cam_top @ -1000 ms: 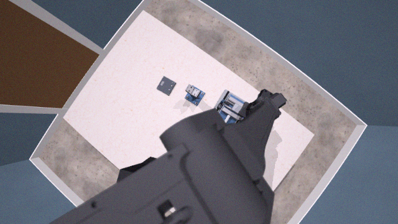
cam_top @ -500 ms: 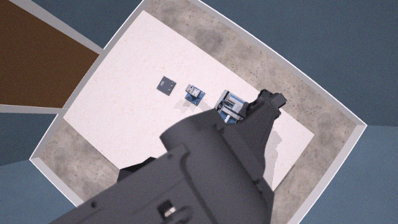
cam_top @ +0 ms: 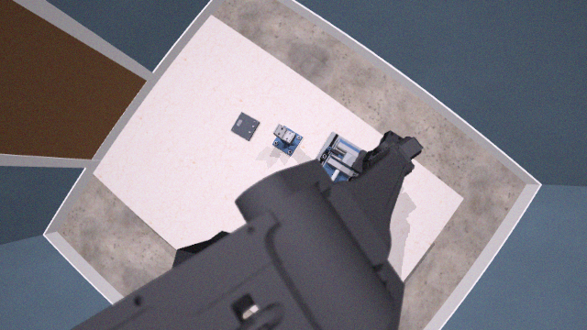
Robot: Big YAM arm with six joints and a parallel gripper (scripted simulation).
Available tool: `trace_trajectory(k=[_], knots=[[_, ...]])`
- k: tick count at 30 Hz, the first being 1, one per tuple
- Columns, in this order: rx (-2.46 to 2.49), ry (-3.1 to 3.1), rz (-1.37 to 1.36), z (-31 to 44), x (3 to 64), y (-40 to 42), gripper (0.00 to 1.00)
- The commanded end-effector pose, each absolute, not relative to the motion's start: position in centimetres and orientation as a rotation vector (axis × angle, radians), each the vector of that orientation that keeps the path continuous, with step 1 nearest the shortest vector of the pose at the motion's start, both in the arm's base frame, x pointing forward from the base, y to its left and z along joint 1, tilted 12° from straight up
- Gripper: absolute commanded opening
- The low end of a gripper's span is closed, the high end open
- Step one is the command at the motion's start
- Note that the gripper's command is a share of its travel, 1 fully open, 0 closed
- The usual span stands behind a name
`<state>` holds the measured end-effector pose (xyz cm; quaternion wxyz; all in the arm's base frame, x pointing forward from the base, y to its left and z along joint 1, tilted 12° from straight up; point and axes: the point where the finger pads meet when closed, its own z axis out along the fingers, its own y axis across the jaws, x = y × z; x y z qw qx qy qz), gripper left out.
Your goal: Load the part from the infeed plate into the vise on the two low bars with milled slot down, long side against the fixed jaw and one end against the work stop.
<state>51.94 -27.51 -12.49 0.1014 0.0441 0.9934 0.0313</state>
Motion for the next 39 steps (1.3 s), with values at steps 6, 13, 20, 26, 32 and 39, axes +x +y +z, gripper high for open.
trace_trajectory(k=[6, 13, 20, 26, 32, 39], knots=[[0.130, 2.914, 0.075, -12.6, 53.8, -27.6, 0.00], [0.131, 2.921, 0.081, -12.8, 53.4, -27.3, 0.00], [0.133, 2.929, 0.088, -13.1, 53.0, -27.0, 0.00], [0.134, 2.935, 0.092, -13.3, 52.7, -26.7, 0.00], [0.135, 2.945, 0.100, -13.7, 52.1, -26.3, 0.00], [0.135, 2.946, 0.101, -13.7, 52.1, -26.1, 0.00]])
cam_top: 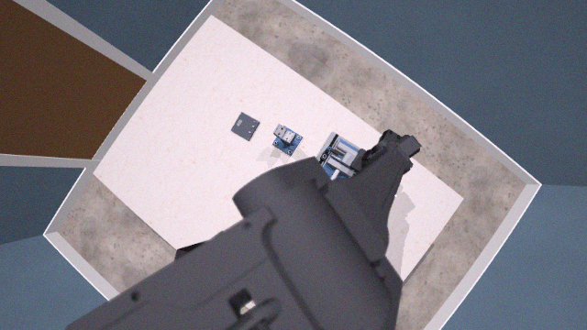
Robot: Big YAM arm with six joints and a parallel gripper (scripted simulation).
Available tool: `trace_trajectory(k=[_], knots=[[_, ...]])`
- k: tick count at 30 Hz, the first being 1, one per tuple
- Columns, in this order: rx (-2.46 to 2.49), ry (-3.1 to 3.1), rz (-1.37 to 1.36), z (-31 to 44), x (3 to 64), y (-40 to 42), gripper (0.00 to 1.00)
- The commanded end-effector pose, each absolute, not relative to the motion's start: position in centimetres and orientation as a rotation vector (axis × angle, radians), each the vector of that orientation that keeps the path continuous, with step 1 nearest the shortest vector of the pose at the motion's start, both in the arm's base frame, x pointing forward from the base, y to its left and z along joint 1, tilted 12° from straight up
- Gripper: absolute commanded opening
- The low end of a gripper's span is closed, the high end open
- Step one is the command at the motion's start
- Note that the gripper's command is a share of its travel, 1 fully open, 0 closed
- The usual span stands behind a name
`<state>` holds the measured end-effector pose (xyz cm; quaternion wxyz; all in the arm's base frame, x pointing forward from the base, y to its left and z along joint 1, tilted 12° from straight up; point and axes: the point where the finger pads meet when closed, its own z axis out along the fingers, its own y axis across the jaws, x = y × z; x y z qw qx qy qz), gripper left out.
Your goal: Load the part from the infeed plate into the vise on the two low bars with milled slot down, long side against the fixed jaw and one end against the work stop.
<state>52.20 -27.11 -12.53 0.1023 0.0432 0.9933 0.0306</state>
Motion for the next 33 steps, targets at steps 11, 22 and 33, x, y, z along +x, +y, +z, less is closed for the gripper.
trace_trajectory(k=[11, 22, 33], knots=[[0.132, 2.930, 0.088, -12.7, 52.5, -26.1, 0.00], [0.131, 2.923, 0.085, -12.2, 52.7, -25.9, 0.00], [0.131, 2.924, 0.085, -12.2, 52.7, -25.6, 0.00]])
